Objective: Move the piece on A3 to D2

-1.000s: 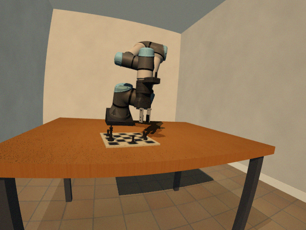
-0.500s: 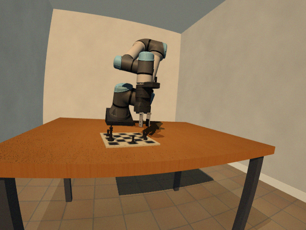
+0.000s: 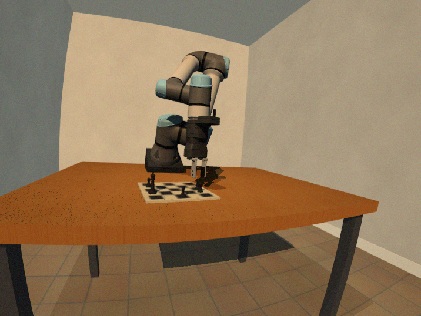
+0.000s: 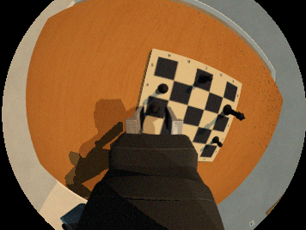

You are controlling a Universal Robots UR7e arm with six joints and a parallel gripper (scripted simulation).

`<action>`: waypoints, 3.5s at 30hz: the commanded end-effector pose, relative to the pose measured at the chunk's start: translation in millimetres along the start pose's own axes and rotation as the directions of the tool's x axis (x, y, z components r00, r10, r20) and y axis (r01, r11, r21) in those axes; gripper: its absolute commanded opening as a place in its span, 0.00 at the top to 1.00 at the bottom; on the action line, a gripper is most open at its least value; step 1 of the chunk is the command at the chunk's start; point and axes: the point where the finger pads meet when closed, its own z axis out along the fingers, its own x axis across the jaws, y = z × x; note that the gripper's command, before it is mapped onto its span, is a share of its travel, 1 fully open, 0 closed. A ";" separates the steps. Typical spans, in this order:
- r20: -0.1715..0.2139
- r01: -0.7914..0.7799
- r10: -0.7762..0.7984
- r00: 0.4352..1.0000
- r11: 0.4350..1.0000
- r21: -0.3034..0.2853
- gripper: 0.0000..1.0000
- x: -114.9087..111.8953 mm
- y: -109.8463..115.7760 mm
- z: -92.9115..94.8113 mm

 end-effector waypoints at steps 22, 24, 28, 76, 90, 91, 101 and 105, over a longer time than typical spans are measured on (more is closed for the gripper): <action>-0.001 0.000 0.000 1.000 1.000 0.001 0.32 0.2 -0.5 1.1; -0.001 0.000 0.000 1.000 1.000 0.001 0.32 0.2 -0.5 1.1; -0.001 0.000 0.000 1.000 1.000 0.001 0.32 0.2 -0.5 1.1; -0.001 0.000 0.000 1.000 1.000 0.001 0.32 0.2 -0.5 34.3; -0.001 0.000 0.000 1.000 1.000 0.001 0.32 0.2 -0.5 34.3; -0.001 0.000 0.000 1.000 1.000 0.001 0.32 0.2 -0.5 34.3; -0.001 0.000 0.000 1.000 1.000 0.001 0.32 0.2 -0.5 34.3; -0.001 0.000 0.000 1.000 1.000 0.001 0.32 0.2 -0.5 34.3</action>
